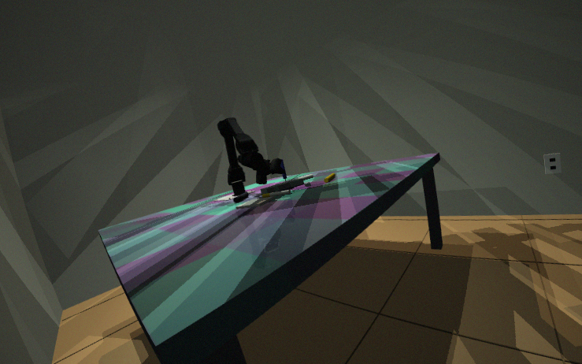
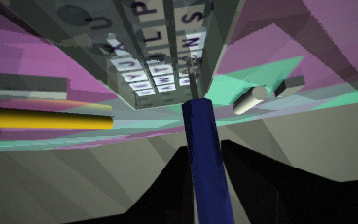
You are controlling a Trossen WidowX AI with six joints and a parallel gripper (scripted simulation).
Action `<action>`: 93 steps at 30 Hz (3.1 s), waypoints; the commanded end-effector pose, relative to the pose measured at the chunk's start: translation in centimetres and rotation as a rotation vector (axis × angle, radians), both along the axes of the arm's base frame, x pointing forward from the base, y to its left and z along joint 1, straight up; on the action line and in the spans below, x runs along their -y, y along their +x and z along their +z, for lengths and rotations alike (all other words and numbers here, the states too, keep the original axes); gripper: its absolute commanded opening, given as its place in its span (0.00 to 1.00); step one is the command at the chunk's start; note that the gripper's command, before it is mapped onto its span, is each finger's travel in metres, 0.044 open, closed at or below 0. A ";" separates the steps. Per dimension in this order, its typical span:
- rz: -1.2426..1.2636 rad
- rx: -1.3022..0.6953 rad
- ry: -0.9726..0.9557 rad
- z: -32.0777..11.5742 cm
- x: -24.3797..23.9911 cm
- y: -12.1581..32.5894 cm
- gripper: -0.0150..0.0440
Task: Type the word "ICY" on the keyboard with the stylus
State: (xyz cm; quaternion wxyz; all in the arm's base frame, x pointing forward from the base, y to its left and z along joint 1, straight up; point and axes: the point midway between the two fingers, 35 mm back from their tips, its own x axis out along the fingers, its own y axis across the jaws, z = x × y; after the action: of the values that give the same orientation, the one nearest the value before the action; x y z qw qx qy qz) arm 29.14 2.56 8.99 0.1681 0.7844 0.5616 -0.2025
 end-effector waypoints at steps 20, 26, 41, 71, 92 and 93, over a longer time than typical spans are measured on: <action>-0.002 -0.003 0.005 1.8 0.0 0.0 0.39; -0.002 -0.003 0.005 3.4 -0.1 -0.1 0.39; -0.001 -0.002 0.003 3.4 -0.1 1.3 0.25; -0.002 0.000 0.006 1.5 -0.2 3.9 0.39; -0.002 0.000 0.006 0.5 -0.2 3.9 0.39; -0.002 0.000 0.006 0.4 -0.2 3.9 0.39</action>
State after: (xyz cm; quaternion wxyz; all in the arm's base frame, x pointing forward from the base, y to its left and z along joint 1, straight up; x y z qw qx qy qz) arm 33.11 2.73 9.60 0.1688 0.7849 0.5613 -0.2011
